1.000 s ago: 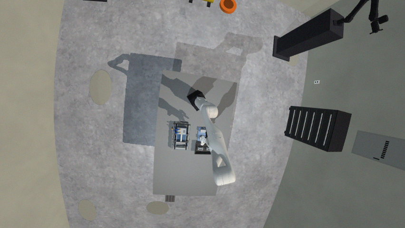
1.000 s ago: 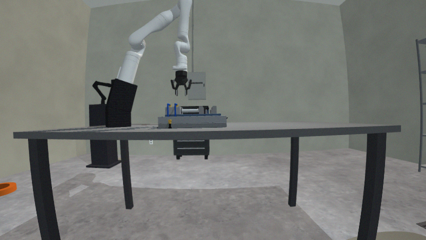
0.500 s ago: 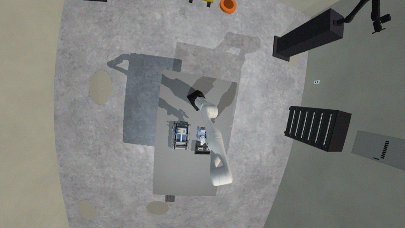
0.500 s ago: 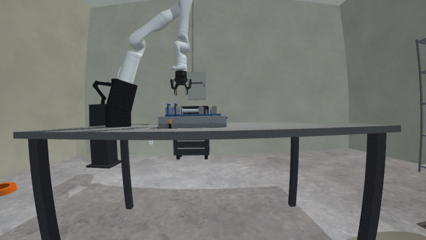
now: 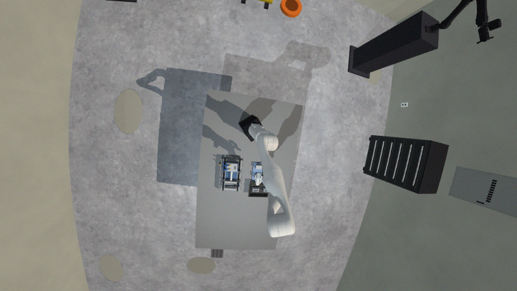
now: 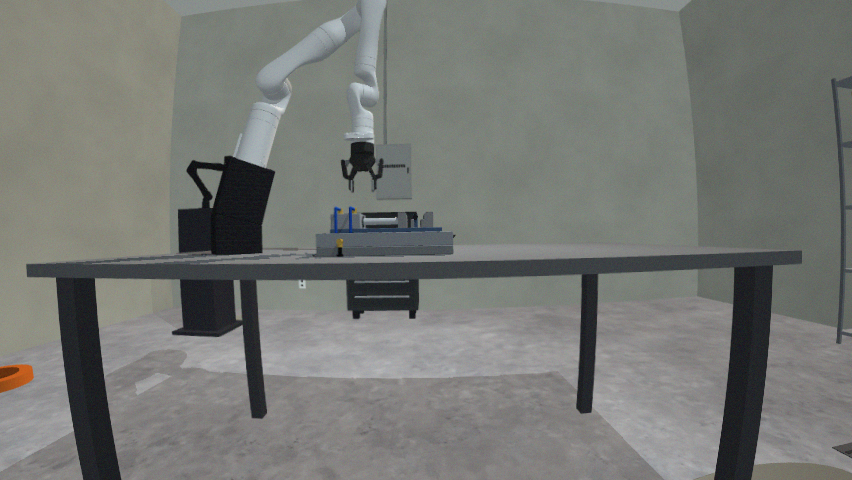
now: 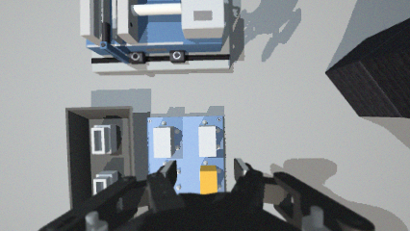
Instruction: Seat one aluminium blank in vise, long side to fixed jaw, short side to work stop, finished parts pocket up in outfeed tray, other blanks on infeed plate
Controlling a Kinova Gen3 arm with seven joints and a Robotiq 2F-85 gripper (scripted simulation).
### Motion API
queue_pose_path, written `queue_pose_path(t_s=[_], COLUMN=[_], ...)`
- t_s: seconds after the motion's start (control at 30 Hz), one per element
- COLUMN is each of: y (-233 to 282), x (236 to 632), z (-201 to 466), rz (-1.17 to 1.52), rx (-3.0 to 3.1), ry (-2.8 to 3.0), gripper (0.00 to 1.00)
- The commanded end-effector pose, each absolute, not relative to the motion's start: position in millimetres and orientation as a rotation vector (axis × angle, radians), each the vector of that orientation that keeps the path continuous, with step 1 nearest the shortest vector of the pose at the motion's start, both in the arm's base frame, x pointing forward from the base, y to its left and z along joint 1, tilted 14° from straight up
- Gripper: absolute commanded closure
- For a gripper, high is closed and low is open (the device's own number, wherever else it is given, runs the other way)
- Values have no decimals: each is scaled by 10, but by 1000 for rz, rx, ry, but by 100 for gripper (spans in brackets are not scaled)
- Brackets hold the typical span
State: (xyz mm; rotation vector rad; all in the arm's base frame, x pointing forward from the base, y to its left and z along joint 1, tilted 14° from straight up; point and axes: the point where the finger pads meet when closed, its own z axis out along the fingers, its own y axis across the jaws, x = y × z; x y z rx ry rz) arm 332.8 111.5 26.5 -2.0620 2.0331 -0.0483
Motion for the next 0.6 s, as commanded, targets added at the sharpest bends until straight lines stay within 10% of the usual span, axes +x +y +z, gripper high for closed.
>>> queue_pose_path(t_s=[0.0, 0.57], y=[1106, 1175], x=[3323, 3406], z=[224, -222], rz=[-43, -43], rx=[-2058, -2058], ry=[2040, 2040], gripper=[33, 33])
